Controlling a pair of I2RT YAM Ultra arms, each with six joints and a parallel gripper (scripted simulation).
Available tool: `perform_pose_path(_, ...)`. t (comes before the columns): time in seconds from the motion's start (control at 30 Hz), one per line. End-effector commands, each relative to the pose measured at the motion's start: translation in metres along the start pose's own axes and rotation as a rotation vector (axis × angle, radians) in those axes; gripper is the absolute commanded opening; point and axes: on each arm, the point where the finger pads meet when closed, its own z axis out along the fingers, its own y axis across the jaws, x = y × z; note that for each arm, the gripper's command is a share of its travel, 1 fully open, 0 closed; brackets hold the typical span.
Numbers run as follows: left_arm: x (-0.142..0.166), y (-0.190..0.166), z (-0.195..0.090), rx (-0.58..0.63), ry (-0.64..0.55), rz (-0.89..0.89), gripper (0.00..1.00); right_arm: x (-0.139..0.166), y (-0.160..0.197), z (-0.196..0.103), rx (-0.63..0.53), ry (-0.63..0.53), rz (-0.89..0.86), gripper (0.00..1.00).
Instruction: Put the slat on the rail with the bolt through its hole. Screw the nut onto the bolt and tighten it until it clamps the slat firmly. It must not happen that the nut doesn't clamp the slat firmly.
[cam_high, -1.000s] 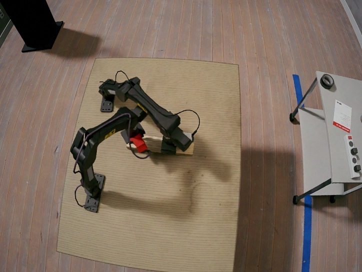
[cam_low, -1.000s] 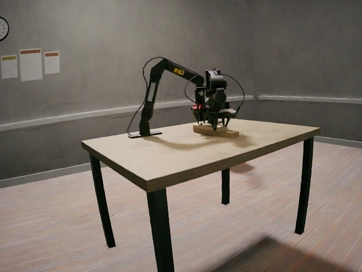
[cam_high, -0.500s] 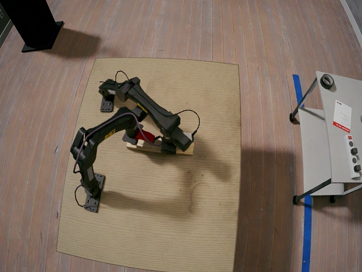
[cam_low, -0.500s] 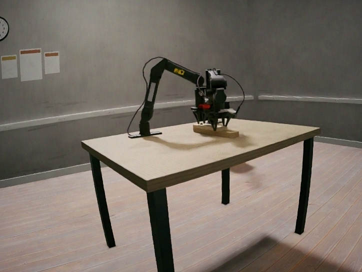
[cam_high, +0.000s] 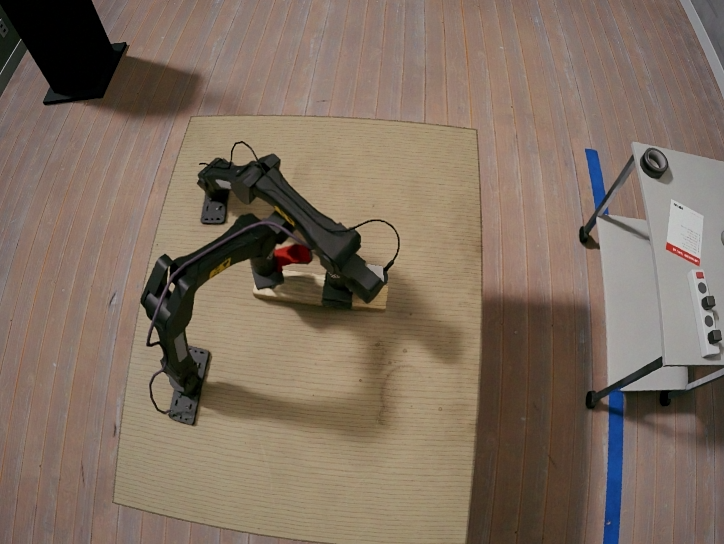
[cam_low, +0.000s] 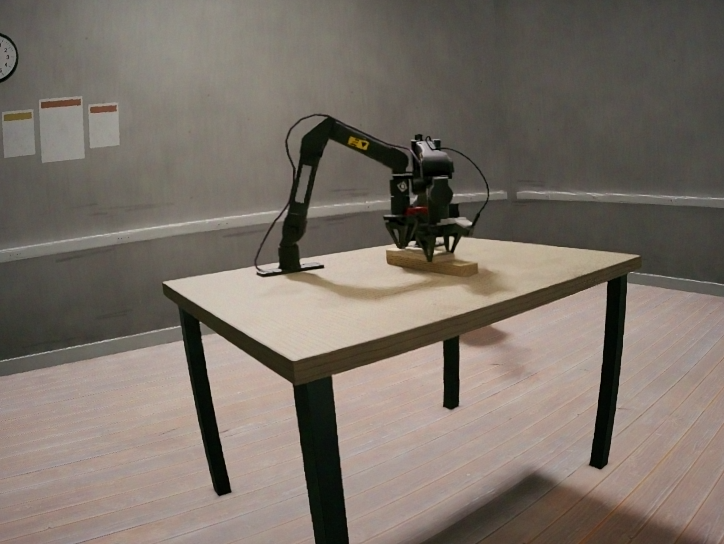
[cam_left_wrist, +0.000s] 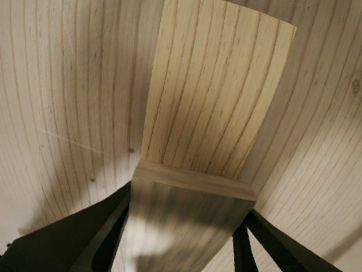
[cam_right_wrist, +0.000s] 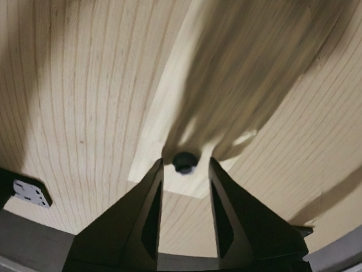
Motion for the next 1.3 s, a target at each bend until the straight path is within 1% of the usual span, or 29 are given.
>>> perform_pose_path(0.0, -0.0015, -0.0011, -0.0057, 0.008, -0.013, 0.000, 0.72, -0.0015, 0.0017, -0.0070, -0.004, -0.012, -0.279, 0.34)
perform_pose_path(0.3, -0.0015, -0.0011, -0.0057, 0.008, -0.013, 0.000, 0.72, -0.0015, 0.0017, -0.0078, 0.001, -0.014, -0.684, 0.34)
perform_pose_path(0.37, -0.0015, -0.0011, -0.0057, 0.008, -0.013, 0.000, 0.72, -0.0015, 0.0017, -0.0078, 0.001, -0.014, -0.684, 0.34)
perform_pose_path(0.4, -0.0015, -0.0011, -0.0057, 0.008, -0.013, 0.000, 0.72, -0.0015, 0.0017, -0.0079, 0.003, -0.015, -0.799, 0.34)
perform_pose_path(0.87, -0.0015, -0.0011, -0.0057, 0.008, -0.013, 0.000, 0.72, -0.0016, 0.0016, -0.0093, 0.014, -0.014, -1.429, 0.34)
perform_pose_path(0.93, -0.0015, -0.0011, -0.0057, 0.008, -0.013, 0.000, 0.72, -0.0016, 0.0016, -0.0093, 0.014, -0.014, -1.429, 0.34)
perform_pose_path(0.97, -0.0015, -0.0011, -0.0057, 0.008, -0.013, 0.000, 0.72, -0.0016, 0.0016, -0.0094, 0.015, -0.014, -1.544, 0.34)
perform_pose_path(1.17, -0.0015, -0.0011, -0.0057, 0.008, -0.013, 0.000, 0.72, -0.0016, 0.0016, -0.0097, 0.015, -0.014, -1.811, 0.34)
perform_pose_path(1.27, -0.0015, -0.0011, -0.0057, 0.008, -0.013, 0.000, 0.72, -0.0016, 0.0016, -0.0097, 0.014, -0.014, -1.834, 0.34)
